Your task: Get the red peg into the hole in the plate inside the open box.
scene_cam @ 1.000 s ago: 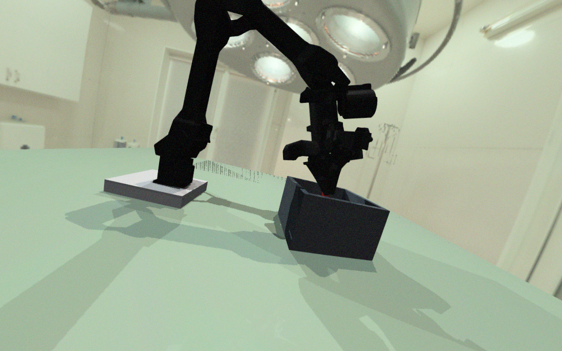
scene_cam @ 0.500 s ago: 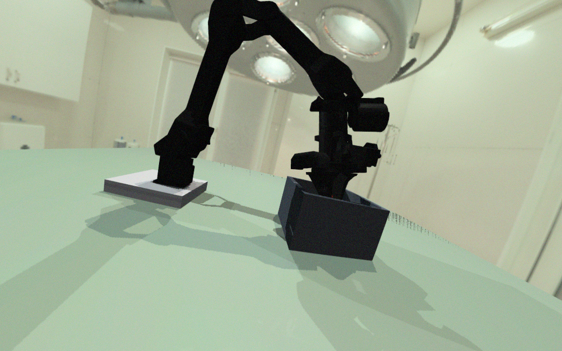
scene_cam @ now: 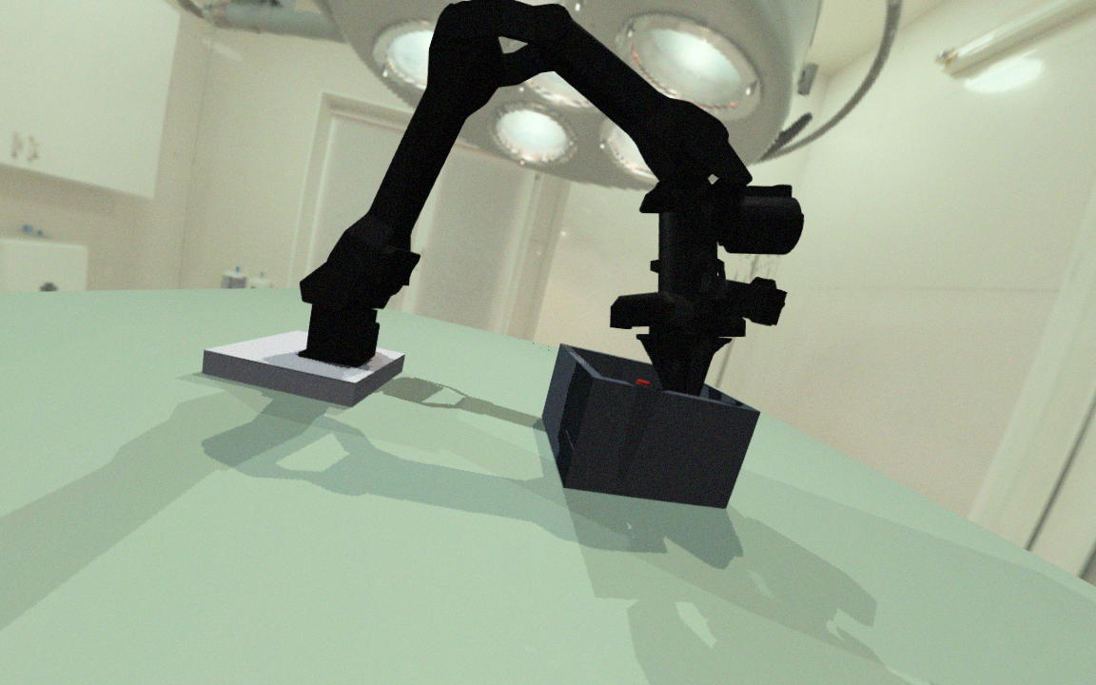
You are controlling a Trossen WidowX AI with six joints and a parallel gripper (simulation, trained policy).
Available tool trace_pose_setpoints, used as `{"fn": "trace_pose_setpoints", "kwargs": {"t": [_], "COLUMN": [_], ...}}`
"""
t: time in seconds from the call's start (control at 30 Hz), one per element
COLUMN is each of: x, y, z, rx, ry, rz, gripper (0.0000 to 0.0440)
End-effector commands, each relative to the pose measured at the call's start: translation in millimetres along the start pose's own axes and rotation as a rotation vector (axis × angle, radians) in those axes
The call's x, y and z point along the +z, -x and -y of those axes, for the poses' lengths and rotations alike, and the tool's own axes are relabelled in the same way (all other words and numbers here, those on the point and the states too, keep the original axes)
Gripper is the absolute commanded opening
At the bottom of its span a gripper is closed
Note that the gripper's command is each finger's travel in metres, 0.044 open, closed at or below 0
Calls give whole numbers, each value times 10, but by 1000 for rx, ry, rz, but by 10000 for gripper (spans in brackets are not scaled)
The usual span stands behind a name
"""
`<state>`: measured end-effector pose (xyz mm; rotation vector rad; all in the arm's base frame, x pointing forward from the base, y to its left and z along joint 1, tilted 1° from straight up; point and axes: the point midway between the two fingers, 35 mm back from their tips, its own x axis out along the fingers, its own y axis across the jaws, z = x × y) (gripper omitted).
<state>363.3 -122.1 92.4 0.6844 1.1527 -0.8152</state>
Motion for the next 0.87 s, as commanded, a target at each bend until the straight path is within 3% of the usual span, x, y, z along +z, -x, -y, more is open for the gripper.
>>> {"fn": "trace_pose_setpoints", "kwargs": {"t": [0.0,0.83], "x": [58,515], "y": [-38,-116], "z": [-16,190], "rx": [-6,-51], "ry": [15,37], "rz": [-18,-51], "gripper": [140,121]}}
